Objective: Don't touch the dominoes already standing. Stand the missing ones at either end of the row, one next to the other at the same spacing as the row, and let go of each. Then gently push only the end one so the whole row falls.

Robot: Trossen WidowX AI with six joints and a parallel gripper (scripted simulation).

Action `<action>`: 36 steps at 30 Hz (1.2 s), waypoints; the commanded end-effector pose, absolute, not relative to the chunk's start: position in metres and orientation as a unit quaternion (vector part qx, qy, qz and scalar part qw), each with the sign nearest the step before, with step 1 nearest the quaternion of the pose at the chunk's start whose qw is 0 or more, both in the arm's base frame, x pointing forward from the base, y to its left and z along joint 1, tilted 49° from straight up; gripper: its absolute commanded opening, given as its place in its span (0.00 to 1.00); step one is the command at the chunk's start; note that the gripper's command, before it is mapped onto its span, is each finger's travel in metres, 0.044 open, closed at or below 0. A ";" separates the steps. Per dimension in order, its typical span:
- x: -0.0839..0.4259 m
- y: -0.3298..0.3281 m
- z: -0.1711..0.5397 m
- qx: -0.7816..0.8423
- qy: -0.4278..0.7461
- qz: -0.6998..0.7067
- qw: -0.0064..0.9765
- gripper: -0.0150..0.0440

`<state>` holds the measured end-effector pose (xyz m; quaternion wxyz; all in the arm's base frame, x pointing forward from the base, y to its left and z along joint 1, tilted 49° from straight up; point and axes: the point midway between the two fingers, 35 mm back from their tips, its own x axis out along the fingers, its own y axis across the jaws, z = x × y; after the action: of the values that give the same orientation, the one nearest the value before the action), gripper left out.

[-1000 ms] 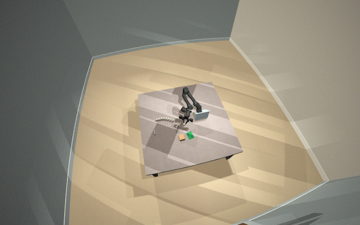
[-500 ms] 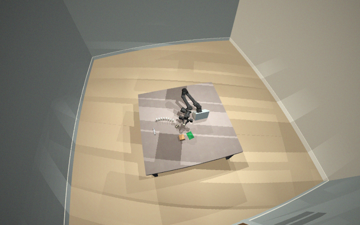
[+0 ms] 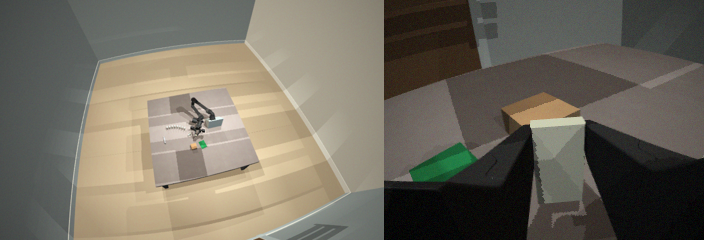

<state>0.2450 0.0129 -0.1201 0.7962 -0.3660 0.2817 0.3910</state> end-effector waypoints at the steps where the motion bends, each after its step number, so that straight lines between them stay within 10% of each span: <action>1: 0.245 0.005 -0.129 -0.367 0.276 0.395 0.796 0.44; 22: 0.240 -0.015 -0.151 -0.370 0.260 0.396 0.799 0.44; 36: 0.240 -0.015 -0.151 -0.370 0.260 0.396 0.799 1.00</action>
<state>0.2395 -0.0152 -0.1509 0.7994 -0.3700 0.2626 0.3938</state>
